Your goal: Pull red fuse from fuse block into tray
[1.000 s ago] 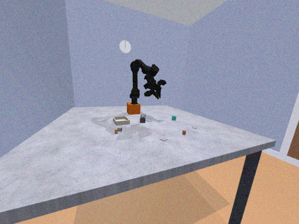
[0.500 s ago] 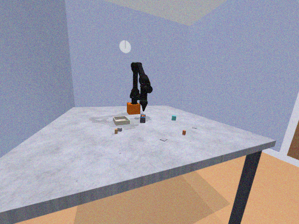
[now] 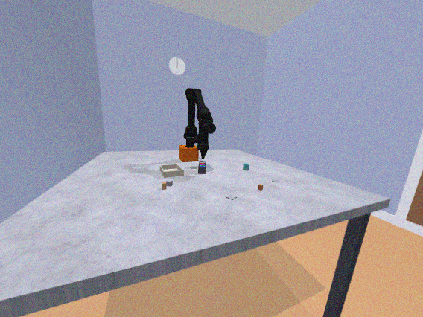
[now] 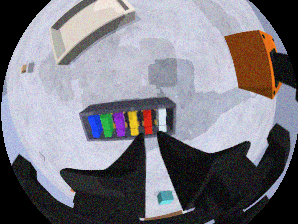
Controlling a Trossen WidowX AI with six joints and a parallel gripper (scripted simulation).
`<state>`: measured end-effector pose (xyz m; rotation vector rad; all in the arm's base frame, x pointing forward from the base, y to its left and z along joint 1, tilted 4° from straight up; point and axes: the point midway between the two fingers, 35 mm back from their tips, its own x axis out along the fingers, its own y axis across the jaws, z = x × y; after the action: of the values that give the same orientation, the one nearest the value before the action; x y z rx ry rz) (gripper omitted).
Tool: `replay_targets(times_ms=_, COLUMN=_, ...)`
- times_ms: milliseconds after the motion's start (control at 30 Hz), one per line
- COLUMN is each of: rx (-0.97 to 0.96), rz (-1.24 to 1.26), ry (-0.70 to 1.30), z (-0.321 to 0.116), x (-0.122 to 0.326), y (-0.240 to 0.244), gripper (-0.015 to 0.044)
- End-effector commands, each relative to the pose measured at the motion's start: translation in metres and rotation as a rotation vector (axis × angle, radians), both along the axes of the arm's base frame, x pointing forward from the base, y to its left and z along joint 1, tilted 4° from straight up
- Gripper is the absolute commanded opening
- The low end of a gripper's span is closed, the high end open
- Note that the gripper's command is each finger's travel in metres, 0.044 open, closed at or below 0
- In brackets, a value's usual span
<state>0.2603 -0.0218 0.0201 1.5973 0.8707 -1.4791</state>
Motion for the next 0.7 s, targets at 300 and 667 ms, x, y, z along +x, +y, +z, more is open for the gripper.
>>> replay_targets(times_ms=300, rx=-0.004, rz=-0.005, ry=0.005, z=-0.013, x=0.000, y=-0.001, gripper=0.0061)
replay_targets(times_ms=667, rx=-0.004, rz=-0.005, ry=0.005, z=-0.022, x=0.001, y=-0.001, gripper=0.0061)
